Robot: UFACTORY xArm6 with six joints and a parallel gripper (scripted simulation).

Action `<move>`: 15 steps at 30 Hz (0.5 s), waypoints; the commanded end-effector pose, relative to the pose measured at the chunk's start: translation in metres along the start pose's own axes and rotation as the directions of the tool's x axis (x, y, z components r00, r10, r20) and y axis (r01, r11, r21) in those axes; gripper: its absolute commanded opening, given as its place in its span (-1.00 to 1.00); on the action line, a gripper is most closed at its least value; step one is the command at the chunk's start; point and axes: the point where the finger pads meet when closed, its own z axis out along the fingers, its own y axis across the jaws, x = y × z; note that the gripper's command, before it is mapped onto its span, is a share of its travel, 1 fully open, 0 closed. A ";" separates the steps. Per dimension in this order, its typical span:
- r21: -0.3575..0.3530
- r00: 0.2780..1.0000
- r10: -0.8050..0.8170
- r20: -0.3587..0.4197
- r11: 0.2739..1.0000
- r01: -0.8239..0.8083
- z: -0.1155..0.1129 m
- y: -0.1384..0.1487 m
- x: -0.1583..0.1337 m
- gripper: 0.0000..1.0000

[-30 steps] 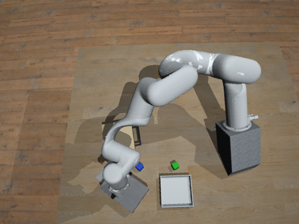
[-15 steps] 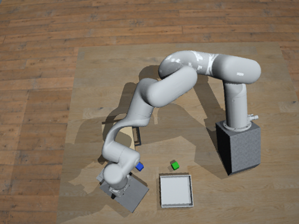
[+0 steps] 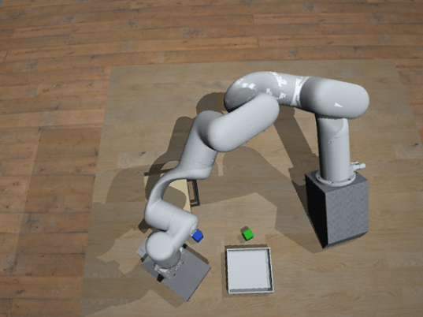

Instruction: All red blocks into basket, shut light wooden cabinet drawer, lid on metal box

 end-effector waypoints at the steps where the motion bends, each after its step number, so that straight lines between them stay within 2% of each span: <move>1: 0.004 1.000 0.001 -0.002 1.000 -0.001 -0.002 -0.001 0.001 -0.13; 2: 0.004 1.000 0.001 -0.002 1.000 -0.001 -0.002 -0.001 0.001 -1.00; 15: 0.004 1.000 0.001 -0.002 1.000 -0.001 -0.002 -0.001 0.001 -1.00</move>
